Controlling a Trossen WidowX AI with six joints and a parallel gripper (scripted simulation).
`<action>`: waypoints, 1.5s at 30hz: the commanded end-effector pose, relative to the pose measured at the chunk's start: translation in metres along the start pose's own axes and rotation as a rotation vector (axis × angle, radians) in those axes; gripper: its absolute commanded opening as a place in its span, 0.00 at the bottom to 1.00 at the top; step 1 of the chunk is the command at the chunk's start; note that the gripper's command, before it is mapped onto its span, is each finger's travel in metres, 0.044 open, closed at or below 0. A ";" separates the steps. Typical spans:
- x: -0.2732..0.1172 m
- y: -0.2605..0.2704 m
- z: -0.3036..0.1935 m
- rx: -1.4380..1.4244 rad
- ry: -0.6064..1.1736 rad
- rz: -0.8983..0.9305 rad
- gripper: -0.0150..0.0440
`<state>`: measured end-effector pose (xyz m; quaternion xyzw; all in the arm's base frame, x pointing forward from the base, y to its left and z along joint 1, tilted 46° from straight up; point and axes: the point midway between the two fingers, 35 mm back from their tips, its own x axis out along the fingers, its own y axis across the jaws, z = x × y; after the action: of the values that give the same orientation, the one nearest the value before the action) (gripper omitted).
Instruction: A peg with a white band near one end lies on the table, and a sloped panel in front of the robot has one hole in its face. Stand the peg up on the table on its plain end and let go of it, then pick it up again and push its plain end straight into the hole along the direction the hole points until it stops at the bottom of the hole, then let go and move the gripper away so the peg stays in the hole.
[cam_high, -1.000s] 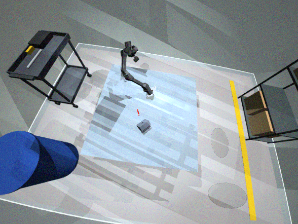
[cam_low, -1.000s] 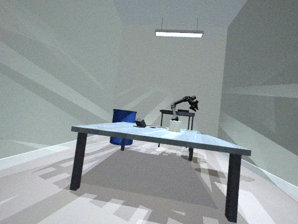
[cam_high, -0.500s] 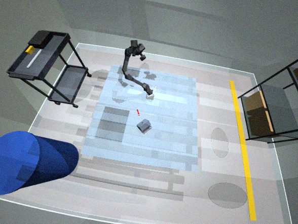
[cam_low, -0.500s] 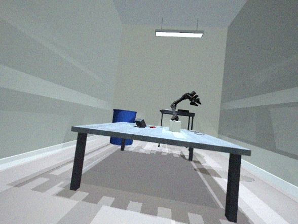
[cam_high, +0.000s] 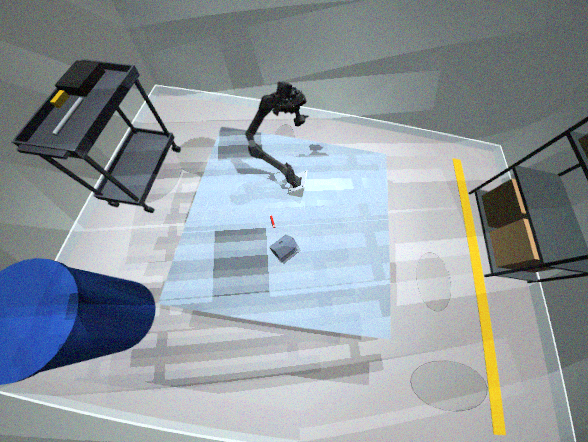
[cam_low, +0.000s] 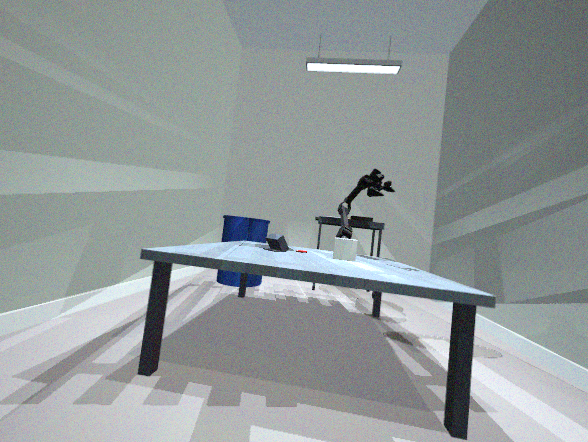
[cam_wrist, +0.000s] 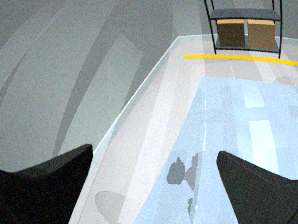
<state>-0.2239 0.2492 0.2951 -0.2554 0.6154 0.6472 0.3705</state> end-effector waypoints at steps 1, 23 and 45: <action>0.000 -0.041 0.034 0.058 -0.074 -0.095 1.00; -0.080 -0.306 0.098 0.429 -0.285 -0.672 1.00; -0.183 -0.511 -0.070 0.903 -0.007 -1.109 1.00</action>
<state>0.2644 0.1732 0.1318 -0.3336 0.5849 0.0950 0.7332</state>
